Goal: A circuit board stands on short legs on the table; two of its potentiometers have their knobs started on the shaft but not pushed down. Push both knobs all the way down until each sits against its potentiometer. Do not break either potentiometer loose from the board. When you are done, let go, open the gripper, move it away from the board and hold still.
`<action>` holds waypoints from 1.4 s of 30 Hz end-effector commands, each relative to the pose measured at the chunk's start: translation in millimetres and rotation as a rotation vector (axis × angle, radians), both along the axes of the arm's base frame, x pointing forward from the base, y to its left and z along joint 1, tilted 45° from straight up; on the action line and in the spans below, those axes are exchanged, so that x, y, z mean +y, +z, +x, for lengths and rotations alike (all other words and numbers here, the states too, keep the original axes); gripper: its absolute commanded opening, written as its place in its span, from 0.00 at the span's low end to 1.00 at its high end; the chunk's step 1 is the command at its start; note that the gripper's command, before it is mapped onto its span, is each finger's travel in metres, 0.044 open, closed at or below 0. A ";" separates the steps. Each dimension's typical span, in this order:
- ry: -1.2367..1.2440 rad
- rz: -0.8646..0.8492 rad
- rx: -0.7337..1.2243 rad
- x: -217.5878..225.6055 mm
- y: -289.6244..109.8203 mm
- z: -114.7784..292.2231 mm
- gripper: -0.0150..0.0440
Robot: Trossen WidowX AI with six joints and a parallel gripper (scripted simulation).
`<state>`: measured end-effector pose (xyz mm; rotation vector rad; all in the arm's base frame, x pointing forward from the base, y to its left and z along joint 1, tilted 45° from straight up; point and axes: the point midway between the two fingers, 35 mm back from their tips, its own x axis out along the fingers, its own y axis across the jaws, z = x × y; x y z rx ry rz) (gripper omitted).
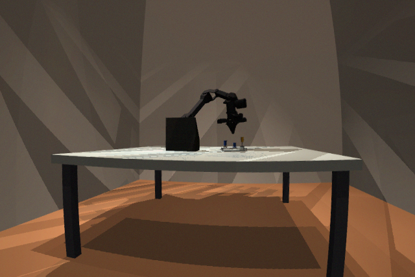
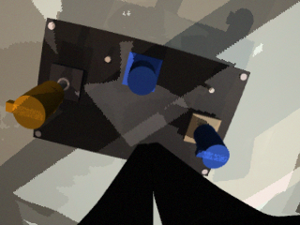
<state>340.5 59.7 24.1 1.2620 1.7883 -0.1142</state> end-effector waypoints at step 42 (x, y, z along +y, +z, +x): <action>-1.032 -0.151 1.082 6.5 31.0 59.0 0.25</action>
